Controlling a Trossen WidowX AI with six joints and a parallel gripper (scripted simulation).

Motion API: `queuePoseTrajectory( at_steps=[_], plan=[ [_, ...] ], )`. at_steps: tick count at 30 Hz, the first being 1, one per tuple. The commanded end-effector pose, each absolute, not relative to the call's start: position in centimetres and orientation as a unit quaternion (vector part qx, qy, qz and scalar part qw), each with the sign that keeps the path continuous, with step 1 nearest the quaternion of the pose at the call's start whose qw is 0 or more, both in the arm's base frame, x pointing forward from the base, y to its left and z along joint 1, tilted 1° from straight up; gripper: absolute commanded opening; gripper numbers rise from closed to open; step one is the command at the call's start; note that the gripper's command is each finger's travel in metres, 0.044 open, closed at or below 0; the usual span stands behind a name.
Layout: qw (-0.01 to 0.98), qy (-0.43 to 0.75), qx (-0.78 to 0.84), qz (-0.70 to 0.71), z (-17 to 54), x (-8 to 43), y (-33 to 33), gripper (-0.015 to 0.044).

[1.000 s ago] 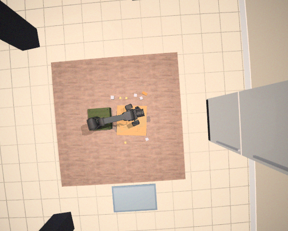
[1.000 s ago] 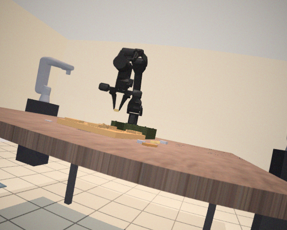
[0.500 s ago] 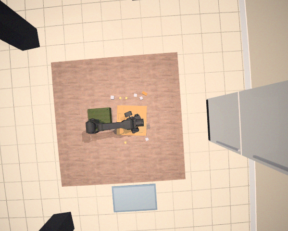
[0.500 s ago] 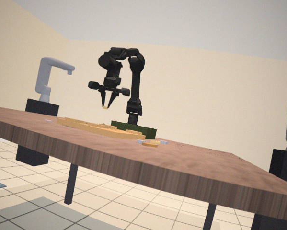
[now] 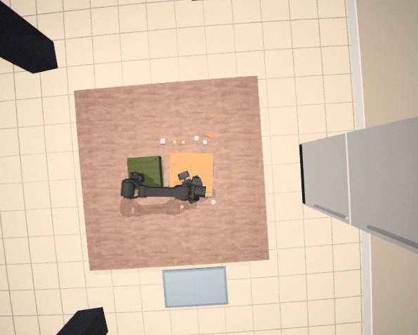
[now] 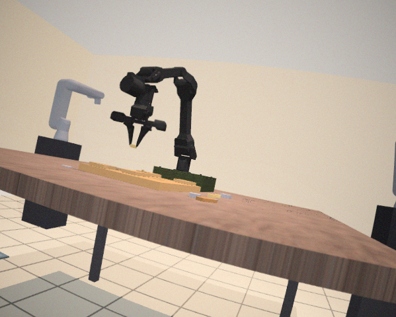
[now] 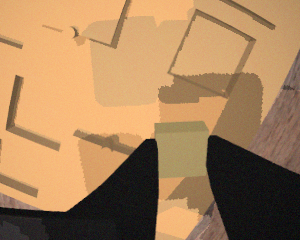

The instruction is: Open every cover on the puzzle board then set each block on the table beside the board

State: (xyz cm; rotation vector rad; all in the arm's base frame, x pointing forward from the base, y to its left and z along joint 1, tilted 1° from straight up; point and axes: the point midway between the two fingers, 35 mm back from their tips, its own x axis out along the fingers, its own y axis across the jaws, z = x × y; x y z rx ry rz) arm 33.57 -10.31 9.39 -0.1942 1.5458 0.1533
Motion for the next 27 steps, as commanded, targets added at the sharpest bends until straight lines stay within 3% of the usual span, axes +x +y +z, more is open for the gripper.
queuePoseTrajectory(
  at_steps=[1,27],
  plan=[
    [0.711,0.694,-0.088,0.072,9.5,32.7,-11.4,0.008],
    [0.709,0.696,-0.09,0.07,9.5,25.8,-19.1,0.008]
  ],
)
